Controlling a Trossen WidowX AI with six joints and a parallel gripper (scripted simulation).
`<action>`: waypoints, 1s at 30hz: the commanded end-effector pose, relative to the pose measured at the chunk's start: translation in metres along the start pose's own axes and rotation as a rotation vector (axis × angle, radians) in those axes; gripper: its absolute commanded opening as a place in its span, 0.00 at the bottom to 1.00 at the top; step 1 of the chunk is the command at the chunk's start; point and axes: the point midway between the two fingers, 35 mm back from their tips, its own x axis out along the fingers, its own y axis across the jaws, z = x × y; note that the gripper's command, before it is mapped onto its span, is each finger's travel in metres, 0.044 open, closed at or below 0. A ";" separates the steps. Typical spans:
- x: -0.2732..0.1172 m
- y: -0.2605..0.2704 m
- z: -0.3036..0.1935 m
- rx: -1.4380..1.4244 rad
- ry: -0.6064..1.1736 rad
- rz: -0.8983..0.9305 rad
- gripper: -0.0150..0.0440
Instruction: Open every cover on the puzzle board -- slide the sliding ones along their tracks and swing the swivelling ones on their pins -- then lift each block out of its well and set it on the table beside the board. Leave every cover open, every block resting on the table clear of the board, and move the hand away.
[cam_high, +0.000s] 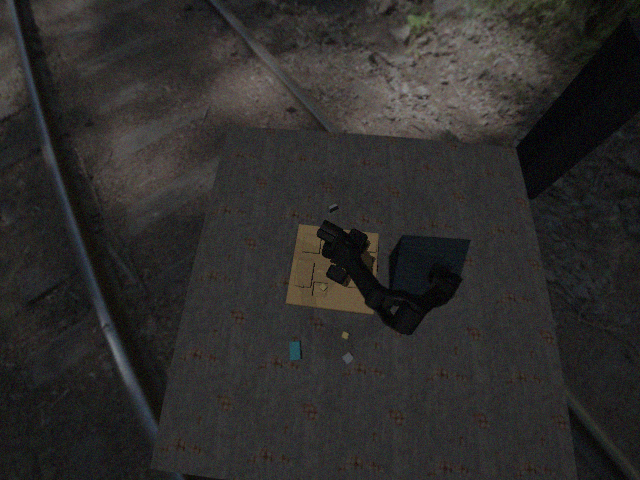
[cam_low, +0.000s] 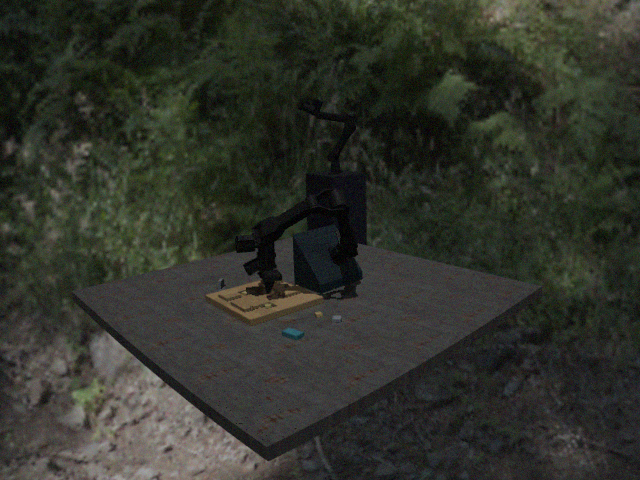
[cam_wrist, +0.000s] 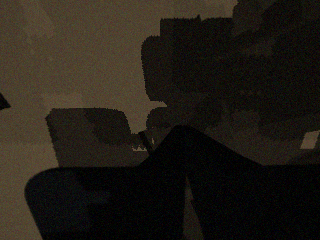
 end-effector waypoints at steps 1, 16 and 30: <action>0.002 -0.001 0.001 -0.019 0.009 0.004 0.25; -0.007 -0.006 -0.007 -0.234 0.009 0.004 0.25; -0.047 -0.009 -0.010 -0.088 0.009 0.002 0.50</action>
